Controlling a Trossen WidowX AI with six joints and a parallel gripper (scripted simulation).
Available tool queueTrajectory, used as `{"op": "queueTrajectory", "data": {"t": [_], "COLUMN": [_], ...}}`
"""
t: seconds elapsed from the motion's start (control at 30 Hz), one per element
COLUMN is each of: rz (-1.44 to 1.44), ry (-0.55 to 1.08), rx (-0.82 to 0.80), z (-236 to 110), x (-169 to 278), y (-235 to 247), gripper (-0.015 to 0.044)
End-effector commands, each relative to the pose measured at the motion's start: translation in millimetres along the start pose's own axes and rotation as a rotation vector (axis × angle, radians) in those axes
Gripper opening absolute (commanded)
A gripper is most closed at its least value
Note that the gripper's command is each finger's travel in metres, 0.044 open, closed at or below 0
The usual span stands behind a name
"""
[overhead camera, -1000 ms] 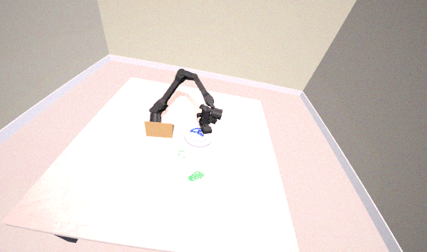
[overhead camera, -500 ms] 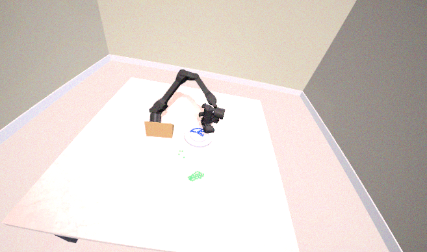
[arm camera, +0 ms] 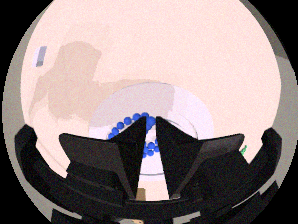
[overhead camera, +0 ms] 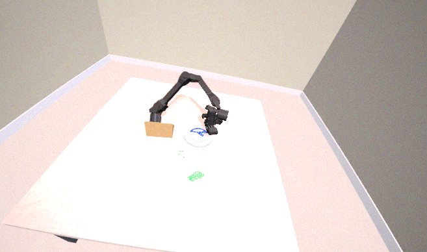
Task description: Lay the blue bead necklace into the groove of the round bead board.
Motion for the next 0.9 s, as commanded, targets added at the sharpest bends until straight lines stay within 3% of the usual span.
{"op": "queueTrajectory", "data": {"t": [0.0, 0.23, 0.77, 0.87], "rz": [0.000, 0.000, -0.001, 0.002], "ry": [0.001, 0.001, 0.001, 0.008], "rx": [0.002, 0.002, 0.004, -0.003], "z": [4.5, 13.0, 2.1, 5.5], "x": [-0.4, -0.3, -0.7, 0.2], "y": [-0.3, -0.2, -0.4, 0.7], "gripper": [0.0000, 0.0000, 0.0420, 0.0440]}}
Point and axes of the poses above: the point midway between the two fingers, 35 mm back from their tips, its own z axis out along the fingers, its own y axis across the jaws, x = y × z, the point moved 10 cm from there along -z, back along the fingers, and after that the axes turned 8 degrees about -z, right-handed, at the moved point
